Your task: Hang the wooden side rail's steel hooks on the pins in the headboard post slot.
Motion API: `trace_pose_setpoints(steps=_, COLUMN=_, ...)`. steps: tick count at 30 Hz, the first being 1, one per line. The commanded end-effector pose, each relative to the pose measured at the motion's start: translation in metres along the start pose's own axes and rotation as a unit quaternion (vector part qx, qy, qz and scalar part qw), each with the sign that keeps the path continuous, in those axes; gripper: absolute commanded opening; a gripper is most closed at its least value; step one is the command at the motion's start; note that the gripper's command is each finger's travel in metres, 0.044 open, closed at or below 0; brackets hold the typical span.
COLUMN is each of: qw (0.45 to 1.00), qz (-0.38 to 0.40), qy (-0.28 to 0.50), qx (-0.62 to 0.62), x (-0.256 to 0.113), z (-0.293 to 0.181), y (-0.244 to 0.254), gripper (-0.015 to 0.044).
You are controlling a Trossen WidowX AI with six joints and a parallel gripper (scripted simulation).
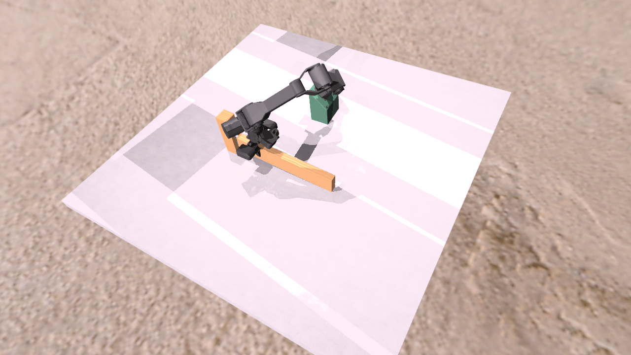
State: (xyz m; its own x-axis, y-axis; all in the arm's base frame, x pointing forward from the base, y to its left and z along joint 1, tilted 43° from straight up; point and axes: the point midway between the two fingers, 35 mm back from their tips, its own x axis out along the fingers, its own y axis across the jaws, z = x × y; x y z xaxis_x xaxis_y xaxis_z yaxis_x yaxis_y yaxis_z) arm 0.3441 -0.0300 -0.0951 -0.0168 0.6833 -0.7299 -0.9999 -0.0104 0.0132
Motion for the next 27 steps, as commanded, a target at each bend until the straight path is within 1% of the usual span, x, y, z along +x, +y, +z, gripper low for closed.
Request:
trace_pose_setpoints(steps=1, qw=1.0, qz=-0.007, qy=0.002, qx=0.0, x=-0.0051, z=-0.0038, y=-0.0023, gripper=0.0)
trace_pose_setpoints(steps=27, qw=1.0, qz=-0.007, qy=0.002, qx=0.001, x=-0.0023, z=-0.0067, y=0.0004, gripper=0.0)
